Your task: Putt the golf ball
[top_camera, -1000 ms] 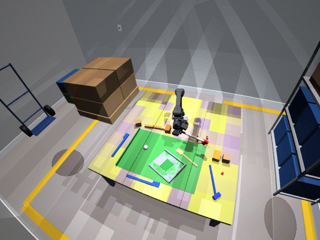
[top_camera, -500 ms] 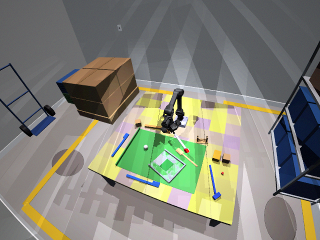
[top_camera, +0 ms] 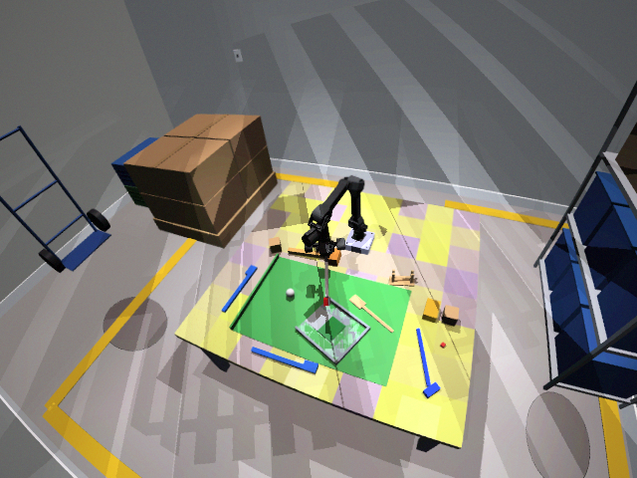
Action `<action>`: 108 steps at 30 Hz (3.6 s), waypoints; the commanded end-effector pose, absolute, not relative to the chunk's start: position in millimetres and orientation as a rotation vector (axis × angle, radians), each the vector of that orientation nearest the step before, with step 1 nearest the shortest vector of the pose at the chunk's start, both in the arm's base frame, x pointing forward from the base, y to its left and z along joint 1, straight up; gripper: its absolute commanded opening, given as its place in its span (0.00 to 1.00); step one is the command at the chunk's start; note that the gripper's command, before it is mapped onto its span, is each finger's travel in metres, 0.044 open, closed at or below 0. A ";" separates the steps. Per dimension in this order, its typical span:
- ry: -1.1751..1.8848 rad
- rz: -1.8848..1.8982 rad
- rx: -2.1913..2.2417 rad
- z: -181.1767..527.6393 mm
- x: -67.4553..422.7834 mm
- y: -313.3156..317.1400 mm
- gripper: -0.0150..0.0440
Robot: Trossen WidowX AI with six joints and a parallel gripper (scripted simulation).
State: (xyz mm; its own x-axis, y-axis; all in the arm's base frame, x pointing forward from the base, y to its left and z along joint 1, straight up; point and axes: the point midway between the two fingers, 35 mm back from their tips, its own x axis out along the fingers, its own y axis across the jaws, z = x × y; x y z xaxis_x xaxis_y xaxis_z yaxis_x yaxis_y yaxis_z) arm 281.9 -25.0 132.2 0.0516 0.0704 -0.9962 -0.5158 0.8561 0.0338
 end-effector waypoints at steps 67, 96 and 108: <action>1.545 -0.165 0.149 75.5 253.5 -139.2 0.25; 1.541 -0.167 0.159 72.4 274.6 -66.6 0.25; 1.540 -0.164 0.160 88.2 276.6 -33.3 0.25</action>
